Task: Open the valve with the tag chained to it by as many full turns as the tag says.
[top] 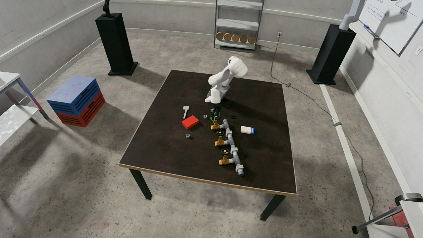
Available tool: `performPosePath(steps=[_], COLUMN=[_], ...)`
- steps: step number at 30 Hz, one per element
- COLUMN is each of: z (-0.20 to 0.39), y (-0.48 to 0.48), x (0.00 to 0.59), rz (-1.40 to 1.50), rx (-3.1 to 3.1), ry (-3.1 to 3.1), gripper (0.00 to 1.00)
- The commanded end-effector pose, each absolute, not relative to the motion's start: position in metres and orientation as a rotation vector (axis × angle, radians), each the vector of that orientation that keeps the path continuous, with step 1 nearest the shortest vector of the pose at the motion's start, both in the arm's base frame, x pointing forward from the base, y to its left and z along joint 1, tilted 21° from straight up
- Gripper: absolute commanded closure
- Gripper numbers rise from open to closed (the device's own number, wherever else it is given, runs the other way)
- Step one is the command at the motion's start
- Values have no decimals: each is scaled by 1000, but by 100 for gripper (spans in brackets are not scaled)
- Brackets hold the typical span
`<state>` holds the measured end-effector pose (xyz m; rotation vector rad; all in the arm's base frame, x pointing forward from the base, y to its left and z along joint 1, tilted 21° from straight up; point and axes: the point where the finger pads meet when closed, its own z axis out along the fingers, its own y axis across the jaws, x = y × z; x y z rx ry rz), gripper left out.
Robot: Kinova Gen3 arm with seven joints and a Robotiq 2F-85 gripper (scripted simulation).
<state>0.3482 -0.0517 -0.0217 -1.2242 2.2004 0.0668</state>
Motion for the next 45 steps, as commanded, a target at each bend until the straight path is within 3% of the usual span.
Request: performPosePath(steps=[1,18,45], z=[-21,-21,-21], y=[-52,-52,-52], x=[348,348,348], rz=[76,235,596], rx=[-1201,-744,489], ry=[2214,2422,2588], gripper=[0,0,0])
